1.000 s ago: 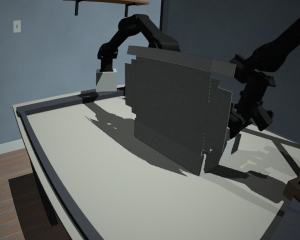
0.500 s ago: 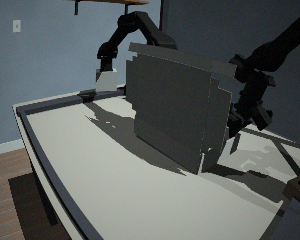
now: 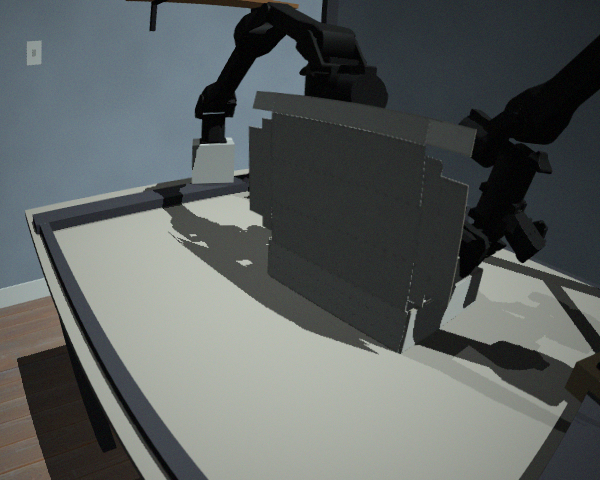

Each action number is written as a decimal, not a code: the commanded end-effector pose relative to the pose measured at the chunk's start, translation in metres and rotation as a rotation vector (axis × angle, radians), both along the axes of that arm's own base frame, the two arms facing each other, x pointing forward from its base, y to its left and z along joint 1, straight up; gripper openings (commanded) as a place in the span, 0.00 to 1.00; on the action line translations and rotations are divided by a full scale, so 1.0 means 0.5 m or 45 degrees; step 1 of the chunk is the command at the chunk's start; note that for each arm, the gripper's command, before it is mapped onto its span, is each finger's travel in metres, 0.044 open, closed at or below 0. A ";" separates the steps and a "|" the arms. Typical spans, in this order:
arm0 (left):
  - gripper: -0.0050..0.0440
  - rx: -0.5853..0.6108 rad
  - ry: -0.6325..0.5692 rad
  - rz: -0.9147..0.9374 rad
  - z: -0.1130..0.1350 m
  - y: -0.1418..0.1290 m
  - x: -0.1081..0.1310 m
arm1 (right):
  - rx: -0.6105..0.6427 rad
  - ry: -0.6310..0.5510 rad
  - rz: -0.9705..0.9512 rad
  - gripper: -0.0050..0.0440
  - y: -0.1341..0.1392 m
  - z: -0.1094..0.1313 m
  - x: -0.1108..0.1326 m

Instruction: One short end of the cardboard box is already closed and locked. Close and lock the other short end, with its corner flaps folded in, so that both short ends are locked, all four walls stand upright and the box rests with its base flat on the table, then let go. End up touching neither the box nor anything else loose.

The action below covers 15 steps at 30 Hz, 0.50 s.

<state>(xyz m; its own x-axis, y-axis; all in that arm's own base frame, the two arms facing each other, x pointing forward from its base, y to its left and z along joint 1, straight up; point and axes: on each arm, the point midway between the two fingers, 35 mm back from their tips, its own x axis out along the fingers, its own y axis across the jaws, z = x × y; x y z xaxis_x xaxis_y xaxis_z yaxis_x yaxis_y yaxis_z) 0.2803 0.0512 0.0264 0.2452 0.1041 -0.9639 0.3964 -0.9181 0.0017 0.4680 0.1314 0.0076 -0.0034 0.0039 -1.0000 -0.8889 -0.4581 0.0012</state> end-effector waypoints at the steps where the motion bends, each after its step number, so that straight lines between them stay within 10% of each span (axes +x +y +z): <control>1: 0.11 -0.001 -0.020 0.003 0.008 0.000 0.006 | 0.011 -0.055 -0.006 0.10 0.003 0.044 0.012; 9: 0.11 -0.003 -0.021 0.002 0.008 0.000 0.006 | 0.011 -0.055 -0.006 0.10 0.003 0.044 0.012; 15: 0.11 -0.003 -0.021 0.002 0.008 0.000 0.006 | 0.010 -0.054 -0.006 0.39 -0.019 0.036 -0.013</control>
